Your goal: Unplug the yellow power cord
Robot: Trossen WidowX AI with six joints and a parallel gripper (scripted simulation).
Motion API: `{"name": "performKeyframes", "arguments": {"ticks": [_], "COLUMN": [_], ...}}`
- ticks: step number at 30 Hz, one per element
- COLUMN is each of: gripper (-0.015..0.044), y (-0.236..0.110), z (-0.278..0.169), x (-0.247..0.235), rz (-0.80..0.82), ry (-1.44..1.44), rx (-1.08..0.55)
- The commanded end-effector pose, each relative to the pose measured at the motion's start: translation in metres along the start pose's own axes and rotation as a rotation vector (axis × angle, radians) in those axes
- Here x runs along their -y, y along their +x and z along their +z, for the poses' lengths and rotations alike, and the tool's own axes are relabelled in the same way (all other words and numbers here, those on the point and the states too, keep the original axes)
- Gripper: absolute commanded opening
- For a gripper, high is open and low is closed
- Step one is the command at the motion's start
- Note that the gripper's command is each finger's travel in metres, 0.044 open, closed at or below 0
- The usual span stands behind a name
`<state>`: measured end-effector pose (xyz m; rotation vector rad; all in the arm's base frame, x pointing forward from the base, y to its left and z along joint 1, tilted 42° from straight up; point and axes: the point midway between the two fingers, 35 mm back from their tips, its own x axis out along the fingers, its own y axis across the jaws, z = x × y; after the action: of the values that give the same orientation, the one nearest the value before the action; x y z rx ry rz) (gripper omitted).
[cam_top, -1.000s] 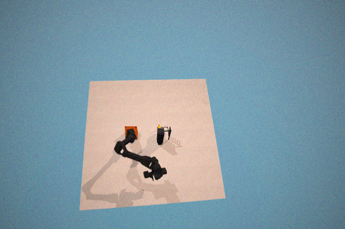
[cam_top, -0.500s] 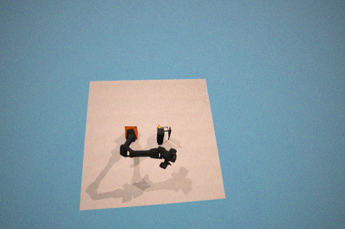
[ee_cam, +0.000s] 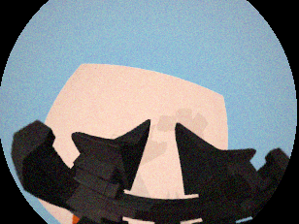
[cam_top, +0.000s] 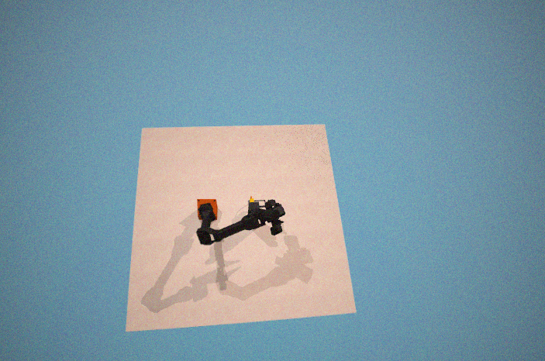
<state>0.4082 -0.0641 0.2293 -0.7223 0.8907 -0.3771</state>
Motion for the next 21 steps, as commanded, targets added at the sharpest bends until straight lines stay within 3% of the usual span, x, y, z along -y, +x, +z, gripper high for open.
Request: {"name": "performKeyframes", "arguments": {"ticks": [1, 5, 10, 15, 21], "gripper": [0.0160, 0.0160, 0.0160, 0.0160, 0.0160], "y": [-0.014, -0.014, -0.009, 0.003, 0.009], "z": [0.017, 0.003, -0.020, -0.077, -0.148], "x": [-0.069, -0.128, -0.165, -0.213, -0.236], "rz": [0.159, 0.269, 0.341, 0.466, 0.608], "ry": [-0.217, -0.442, -0.622, -0.947, -1.320], "rx": [0.049, -0.007, -0.088, -0.273, -0.544]}}
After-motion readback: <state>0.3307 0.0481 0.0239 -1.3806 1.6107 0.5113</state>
